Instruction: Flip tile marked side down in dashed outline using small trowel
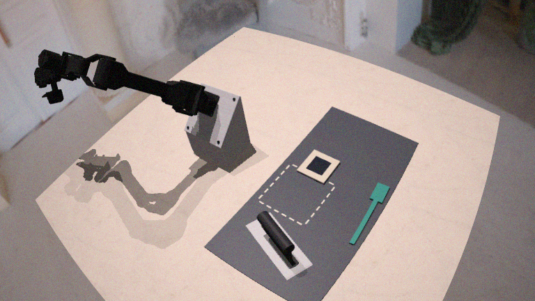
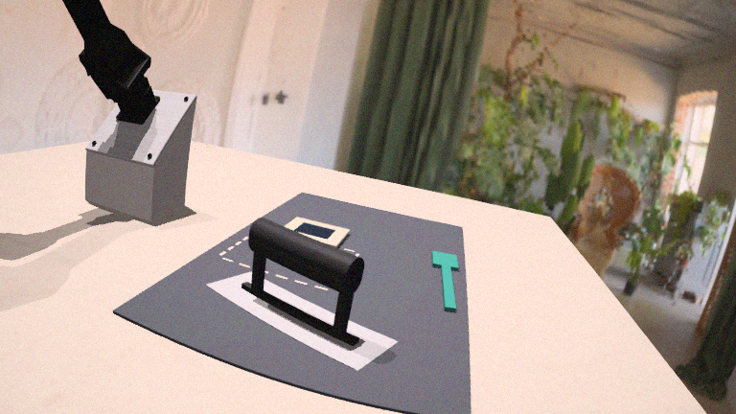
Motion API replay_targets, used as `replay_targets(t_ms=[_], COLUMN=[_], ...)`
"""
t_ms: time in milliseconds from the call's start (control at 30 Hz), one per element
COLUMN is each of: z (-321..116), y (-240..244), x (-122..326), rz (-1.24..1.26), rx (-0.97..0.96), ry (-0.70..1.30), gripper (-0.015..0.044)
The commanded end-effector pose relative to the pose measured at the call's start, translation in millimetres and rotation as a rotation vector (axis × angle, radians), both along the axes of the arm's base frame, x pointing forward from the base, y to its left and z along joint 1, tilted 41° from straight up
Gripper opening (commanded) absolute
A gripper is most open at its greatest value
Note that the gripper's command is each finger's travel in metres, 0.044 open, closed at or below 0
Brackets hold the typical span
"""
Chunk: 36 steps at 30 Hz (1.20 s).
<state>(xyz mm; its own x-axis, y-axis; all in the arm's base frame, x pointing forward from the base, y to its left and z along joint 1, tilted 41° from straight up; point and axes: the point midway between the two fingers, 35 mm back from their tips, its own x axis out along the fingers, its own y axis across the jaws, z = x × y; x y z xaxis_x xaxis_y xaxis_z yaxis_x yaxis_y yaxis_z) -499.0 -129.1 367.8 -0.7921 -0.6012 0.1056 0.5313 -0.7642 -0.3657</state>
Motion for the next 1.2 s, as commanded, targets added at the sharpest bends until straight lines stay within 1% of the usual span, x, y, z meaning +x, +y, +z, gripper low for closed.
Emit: replay_targets(t_ms=[0,333,367,667,800,1167], z=[0.0,0.0,0.0,0.0,0.0,0.0], y=[0.0,0.0,0.0,0.0,0.0,0.0], x=[0.0,0.0,0.0,0.0,0.0,0.0], rz=[0.0,0.0,0.0,0.0,0.0,0.0], rx=[0.0,0.0,0.0,0.0,0.0,0.0], ry=[0.0,0.0,0.0,0.0,0.0,0.0], gripper=[0.0374,0.0111,0.01,0.01,0.0,0.0])
